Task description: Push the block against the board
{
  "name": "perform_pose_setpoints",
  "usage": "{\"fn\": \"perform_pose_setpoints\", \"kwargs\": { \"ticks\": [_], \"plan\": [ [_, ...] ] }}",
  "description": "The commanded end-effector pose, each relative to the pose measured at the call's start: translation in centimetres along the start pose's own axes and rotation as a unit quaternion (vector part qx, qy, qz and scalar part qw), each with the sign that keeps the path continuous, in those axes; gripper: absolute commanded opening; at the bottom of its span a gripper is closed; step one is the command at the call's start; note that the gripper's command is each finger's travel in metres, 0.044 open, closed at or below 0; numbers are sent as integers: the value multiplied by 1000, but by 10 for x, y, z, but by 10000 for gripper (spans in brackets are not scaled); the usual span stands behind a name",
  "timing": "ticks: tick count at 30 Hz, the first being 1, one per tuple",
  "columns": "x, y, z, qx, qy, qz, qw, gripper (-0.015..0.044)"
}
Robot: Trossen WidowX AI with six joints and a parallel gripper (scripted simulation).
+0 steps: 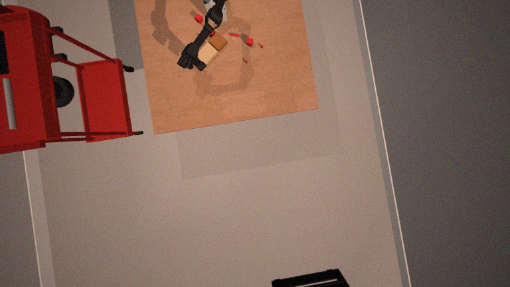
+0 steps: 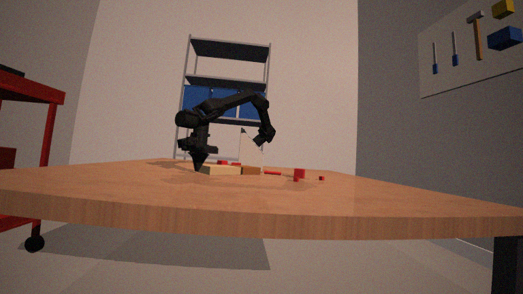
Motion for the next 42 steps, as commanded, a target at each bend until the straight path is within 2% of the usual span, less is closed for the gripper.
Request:
{"fn": "perform_pose_setpoints", "kwargs": {
  "ticks": [1, 28, 42],
  "plan": [
    [4, -1, 2, -1, -1, 2, 1000, 0],
    [35, -1, 7, -1, -1, 3, 1000, 0],
    [17, -1, 5, 0, -2, 0, 1000, 0]
  ]
}}
Point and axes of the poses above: the point midway between the two fingers, 35 mm back from their tips, its own y axis back along the fingers, its own z axis across the jaws, x = y × z, the point moved 8 cm from there along y, back along the fingers, and after that the axes turned 7 degrees about y, right-handed, at the moved point
